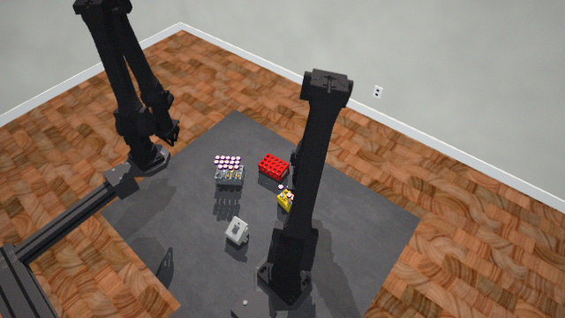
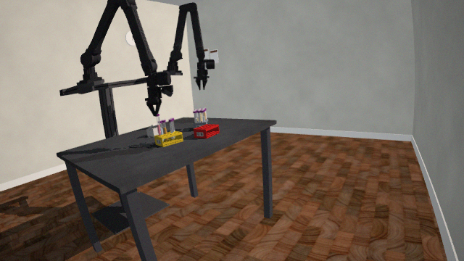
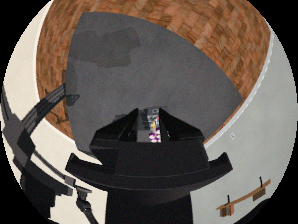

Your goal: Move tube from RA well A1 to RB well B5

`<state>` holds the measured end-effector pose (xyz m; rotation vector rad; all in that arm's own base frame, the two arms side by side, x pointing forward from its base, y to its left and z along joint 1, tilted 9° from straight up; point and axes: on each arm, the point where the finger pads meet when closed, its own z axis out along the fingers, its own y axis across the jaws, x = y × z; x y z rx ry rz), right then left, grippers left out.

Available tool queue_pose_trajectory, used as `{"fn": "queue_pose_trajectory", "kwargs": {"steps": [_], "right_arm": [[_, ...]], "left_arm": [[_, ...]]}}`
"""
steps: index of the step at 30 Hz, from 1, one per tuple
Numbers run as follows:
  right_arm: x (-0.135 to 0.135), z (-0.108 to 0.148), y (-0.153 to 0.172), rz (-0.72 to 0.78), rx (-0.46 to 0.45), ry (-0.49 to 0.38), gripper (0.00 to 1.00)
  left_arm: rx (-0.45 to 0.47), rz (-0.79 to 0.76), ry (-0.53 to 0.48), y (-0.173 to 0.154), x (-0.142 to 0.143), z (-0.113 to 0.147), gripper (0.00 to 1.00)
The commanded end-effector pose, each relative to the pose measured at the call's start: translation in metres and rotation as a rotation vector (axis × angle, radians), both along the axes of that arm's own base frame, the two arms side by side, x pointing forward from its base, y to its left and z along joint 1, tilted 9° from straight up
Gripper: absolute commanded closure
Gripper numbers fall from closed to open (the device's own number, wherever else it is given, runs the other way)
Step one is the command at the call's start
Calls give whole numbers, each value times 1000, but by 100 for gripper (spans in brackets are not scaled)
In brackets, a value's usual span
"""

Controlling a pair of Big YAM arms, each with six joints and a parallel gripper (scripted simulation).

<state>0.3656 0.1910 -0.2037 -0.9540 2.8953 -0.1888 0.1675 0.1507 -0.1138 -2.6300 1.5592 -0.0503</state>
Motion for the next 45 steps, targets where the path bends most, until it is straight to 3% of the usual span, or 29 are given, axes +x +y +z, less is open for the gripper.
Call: {"fn": "queue_pose_trajectory", "kwargs": {"steps": [1, 15, 45], "right_arm": [[13, -4, 5, 10, 14, -16, 100], [2, -10, -5, 7, 5, 0, 100], [10, -22, -3, 9, 9, -12, 100]], "left_arm": [[4, 0, -5, 2, 2, 1, 70], [4, 0, -5, 2, 2, 1, 70], [4, 0, -5, 2, 2, 1, 70]]}}
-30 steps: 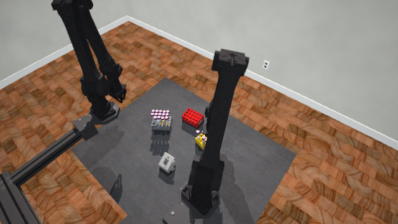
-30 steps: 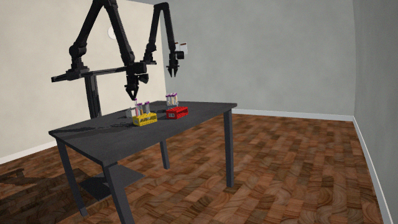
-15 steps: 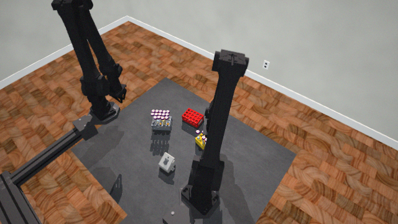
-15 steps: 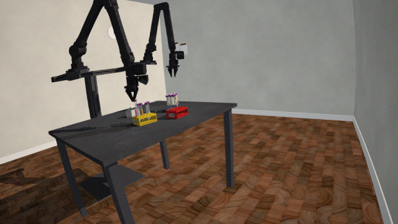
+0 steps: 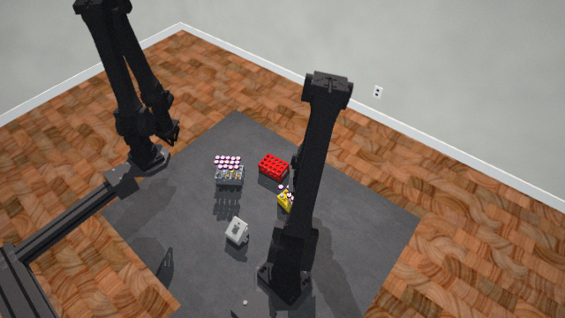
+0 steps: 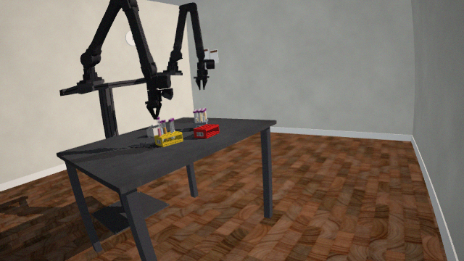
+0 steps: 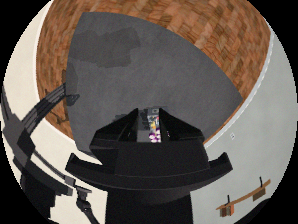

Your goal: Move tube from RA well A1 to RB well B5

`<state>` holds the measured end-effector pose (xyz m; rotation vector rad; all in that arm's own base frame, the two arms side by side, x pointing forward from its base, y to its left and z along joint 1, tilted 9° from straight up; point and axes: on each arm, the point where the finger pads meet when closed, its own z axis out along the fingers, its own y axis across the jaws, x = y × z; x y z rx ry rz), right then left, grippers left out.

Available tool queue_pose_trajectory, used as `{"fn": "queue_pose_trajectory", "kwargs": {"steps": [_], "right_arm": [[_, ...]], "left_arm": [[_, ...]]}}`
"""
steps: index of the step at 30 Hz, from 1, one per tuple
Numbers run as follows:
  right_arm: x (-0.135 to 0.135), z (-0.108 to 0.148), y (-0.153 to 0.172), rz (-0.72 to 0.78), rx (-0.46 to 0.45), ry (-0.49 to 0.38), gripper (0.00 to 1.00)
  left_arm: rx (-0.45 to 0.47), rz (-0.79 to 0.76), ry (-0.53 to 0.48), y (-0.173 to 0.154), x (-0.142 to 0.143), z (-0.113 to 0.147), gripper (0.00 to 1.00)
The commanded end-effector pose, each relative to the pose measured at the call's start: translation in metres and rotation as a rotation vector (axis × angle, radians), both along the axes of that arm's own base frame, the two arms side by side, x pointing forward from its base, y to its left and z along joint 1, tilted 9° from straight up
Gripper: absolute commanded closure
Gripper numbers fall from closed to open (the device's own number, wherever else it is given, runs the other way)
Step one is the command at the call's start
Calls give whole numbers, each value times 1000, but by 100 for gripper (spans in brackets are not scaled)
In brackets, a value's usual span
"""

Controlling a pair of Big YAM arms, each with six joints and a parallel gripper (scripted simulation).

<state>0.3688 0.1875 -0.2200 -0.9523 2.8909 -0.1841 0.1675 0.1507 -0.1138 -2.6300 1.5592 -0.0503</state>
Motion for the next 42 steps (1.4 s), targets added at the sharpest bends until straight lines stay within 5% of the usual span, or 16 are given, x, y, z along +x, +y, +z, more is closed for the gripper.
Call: {"fn": "queue_pose_trajectory", "kwargs": {"steps": [1, 42], "right_arm": [[7, -6, 0, 8, 5, -8, 100], [12, -22, -1, 7, 7, -12, 100]], "left_arm": [[4, 0, -5, 2, 2, 1, 70], [4, 0, -5, 2, 2, 1, 70]]}}
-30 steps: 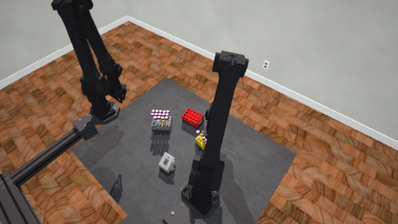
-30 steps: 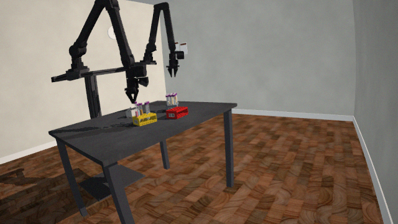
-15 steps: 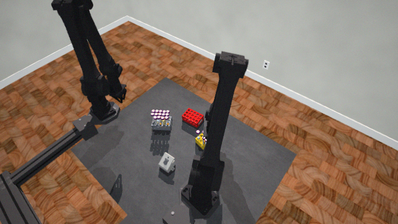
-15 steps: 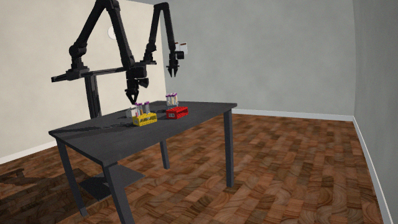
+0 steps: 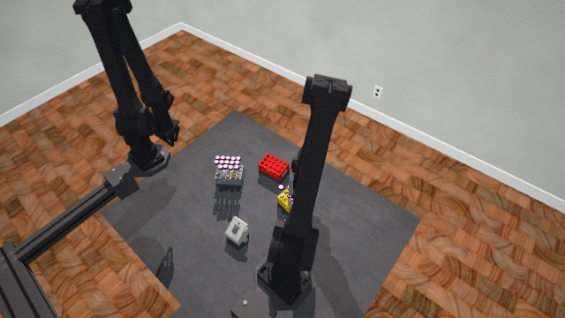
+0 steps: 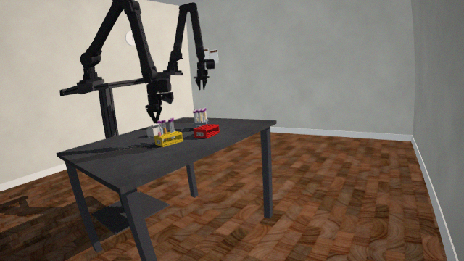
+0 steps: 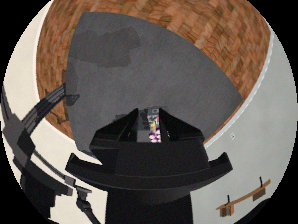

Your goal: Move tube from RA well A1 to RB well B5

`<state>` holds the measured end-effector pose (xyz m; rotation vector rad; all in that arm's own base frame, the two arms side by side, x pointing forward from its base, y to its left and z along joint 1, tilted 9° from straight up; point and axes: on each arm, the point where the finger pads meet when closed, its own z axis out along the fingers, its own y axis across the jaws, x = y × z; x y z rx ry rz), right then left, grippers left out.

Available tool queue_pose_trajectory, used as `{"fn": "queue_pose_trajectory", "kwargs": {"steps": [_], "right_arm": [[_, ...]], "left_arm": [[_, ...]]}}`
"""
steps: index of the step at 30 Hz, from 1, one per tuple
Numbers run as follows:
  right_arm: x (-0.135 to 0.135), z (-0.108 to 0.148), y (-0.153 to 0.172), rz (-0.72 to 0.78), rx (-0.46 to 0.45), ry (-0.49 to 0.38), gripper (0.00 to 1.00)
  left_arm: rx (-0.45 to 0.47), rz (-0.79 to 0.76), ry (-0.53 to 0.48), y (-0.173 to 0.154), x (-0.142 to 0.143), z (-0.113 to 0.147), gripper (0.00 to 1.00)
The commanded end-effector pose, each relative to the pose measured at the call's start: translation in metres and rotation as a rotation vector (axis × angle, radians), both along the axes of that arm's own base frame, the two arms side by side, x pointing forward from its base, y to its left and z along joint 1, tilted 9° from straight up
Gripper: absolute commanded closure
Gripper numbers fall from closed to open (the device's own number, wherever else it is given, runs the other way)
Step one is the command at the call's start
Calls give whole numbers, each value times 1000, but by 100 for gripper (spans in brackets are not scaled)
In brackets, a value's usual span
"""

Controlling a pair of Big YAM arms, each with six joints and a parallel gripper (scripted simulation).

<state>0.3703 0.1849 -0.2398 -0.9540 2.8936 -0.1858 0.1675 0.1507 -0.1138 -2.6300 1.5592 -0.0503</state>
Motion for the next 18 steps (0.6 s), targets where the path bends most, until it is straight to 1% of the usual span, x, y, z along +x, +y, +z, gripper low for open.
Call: {"fn": "queue_pose_trajectory", "kwargs": {"steps": [1, 5, 6, 12, 15, 18], "right_arm": [[9, -4, 1, 7, 8, -13, 100], [7, -6, 0, 8, 5, -8, 100], [9, -2, 1, 9, 9, -13, 100], [6, -10, -1, 9, 5, -7, 100], [11, -5, 2, 10, 11, -18, 100], [9, -8, 1, 9, 8, -13, 100]], "left_arm": [[4, 0, -5, 2, 2, 1, 70], [4, 0, -5, 2, 2, 1, 70], [4, 0, -5, 2, 2, 1, 70], [4, 0, -5, 2, 2, 1, 70], [4, 0, -5, 2, 2, 1, 70], [4, 0, -5, 2, 2, 1, 70]]}}
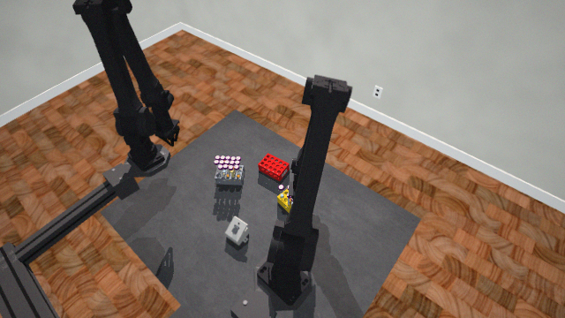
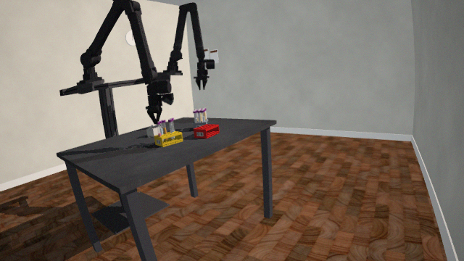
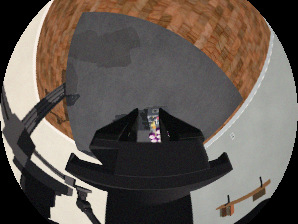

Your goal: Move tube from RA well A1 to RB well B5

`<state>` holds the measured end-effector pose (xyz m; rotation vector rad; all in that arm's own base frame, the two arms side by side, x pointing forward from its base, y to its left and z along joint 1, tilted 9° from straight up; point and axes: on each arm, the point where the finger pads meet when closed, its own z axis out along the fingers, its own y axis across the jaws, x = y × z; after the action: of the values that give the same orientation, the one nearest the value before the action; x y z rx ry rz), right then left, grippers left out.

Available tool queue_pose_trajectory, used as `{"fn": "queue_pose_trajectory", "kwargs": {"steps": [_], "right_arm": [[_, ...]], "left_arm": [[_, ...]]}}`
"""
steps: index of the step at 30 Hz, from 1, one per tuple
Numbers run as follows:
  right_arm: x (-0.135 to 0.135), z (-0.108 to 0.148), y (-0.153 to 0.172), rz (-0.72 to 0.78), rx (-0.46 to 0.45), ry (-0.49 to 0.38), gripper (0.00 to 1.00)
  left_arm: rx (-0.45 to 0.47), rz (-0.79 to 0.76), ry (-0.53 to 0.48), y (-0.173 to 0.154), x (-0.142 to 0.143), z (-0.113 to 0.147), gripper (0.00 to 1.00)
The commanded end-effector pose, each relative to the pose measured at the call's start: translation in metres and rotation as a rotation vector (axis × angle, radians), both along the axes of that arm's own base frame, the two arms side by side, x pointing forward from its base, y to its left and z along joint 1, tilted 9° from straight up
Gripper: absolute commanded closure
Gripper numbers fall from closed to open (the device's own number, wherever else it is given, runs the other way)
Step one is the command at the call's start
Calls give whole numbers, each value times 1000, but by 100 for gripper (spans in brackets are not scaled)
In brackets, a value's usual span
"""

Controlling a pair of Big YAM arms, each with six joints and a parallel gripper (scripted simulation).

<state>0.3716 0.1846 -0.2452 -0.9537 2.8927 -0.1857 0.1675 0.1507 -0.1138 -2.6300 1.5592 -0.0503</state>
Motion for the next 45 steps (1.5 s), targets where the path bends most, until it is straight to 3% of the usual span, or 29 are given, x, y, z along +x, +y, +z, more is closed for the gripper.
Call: {"fn": "queue_pose_trajectory", "kwargs": {"steps": [1, 11, 12, 23, 24, 41, 45], "right_arm": [[7, -4, 1, 9, 7, -10, 100], [6, 2, 3, 5, 7, -11, 100], [6, 2, 3, 5, 7, -11, 76], [6, 2, 3, 5, 7, -11, 76], [6, 2, 3, 5, 7, -11, 70], [6, 2, 3, 5, 7, -11, 70], [1, 19, 6, 20, 6, -8, 70]], "left_arm": [[4, 0, -5, 2, 2, 1, 70], [4, 0, -5, 2, 2, 1, 70], [4, 0, -5, 2, 2, 1, 70], [4, 0, -5, 2, 2, 1, 70], [4, 0, -5, 2, 2, 1, 70], [4, 0, -5, 2, 2, 1, 70], [4, 0, -5, 2, 2, 1, 70]]}}
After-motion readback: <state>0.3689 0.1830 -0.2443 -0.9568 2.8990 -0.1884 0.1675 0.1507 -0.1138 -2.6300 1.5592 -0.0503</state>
